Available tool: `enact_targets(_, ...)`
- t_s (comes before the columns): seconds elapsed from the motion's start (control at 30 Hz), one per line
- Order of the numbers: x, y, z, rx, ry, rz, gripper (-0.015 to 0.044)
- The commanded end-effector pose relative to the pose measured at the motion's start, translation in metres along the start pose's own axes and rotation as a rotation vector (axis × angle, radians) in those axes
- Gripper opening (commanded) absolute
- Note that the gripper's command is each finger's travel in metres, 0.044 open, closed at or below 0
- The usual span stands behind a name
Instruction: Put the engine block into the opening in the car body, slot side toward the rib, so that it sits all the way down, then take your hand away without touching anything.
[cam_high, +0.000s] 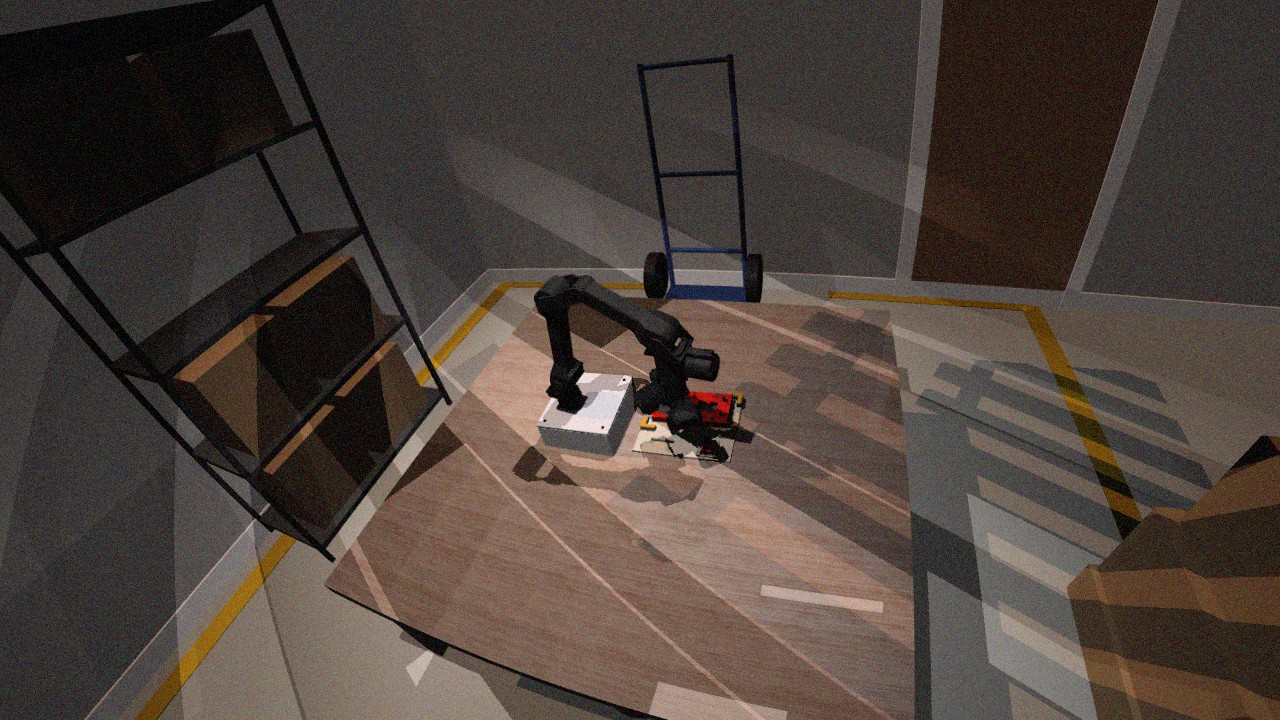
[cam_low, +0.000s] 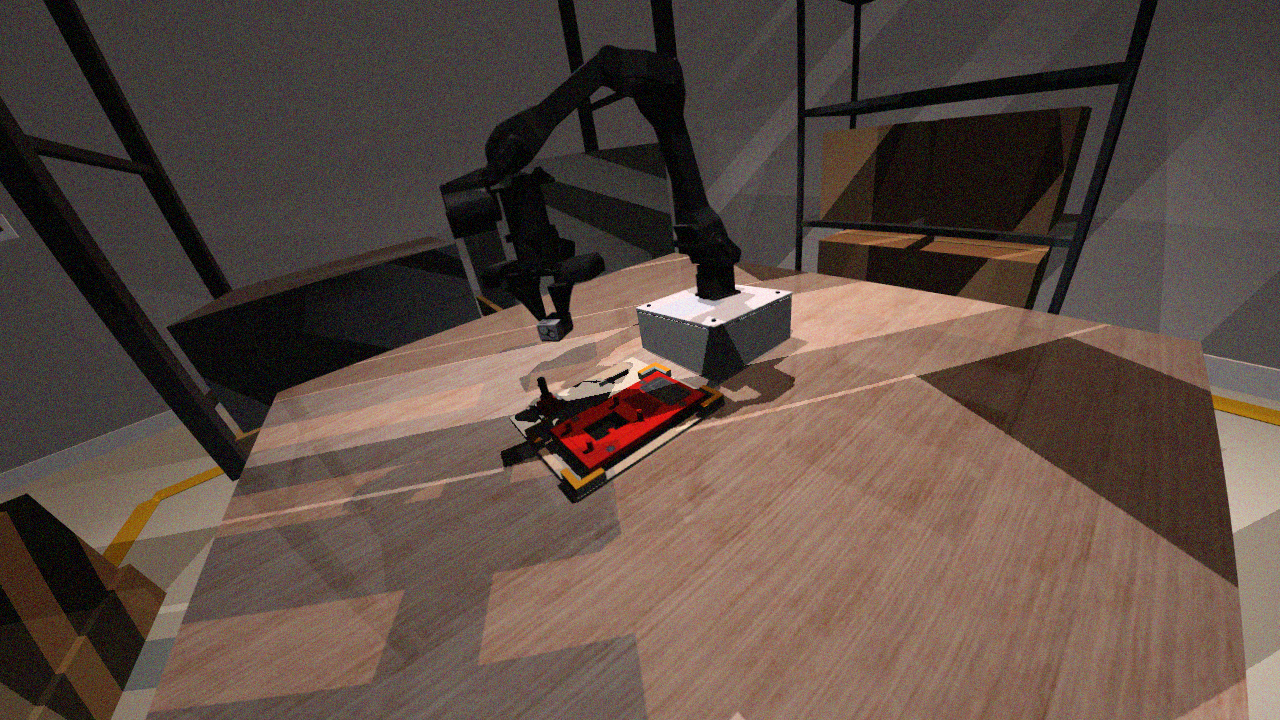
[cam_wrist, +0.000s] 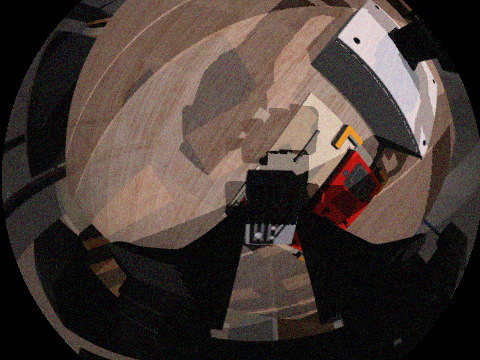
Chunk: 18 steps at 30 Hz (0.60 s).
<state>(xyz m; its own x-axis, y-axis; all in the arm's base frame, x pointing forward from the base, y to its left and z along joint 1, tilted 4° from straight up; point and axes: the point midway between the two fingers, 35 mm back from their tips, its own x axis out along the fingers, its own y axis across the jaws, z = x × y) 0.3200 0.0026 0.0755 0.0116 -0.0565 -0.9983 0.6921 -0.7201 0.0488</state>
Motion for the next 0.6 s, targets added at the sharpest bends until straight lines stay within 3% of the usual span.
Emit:
enact_targets(0.0, 0.006, -0.006, -0.01, -0.153, -0.001, -0.007, 0.0)
enact_targets(0.57, 0.018, -0.028, -0.04, -0.744, 0.003, -0.007, 0.0)
